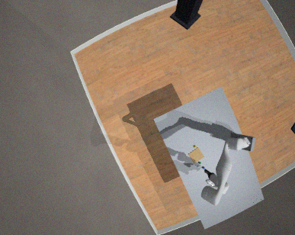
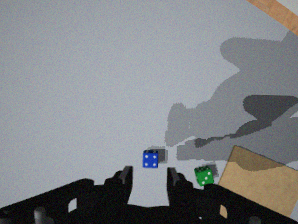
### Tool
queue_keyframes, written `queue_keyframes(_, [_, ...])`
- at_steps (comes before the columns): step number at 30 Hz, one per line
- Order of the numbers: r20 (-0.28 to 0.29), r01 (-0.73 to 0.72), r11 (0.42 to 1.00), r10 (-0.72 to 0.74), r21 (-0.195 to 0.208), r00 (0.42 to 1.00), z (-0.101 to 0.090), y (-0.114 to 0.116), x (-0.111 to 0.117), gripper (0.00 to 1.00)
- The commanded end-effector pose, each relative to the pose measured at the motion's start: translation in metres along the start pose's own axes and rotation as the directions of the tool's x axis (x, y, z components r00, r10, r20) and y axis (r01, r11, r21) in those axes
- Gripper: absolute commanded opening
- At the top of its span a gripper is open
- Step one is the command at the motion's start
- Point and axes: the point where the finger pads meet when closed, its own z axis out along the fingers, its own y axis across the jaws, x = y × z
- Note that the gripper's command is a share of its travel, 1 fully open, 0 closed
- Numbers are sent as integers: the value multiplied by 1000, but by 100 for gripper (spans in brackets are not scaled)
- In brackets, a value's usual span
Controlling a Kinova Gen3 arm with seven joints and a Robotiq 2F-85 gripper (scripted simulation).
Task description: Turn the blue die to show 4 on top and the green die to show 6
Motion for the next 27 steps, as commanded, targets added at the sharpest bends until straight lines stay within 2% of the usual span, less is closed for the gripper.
queue_keyframes(1, [-1,0,1000,0,1,1000,-1,0,0,35])
queue_keyframes(15, [-1,0,1000,0,1,1000,2,0,0,35])
queue_keyframes(27, [-1,0,1000,0,1,1000,14,0,0,35])
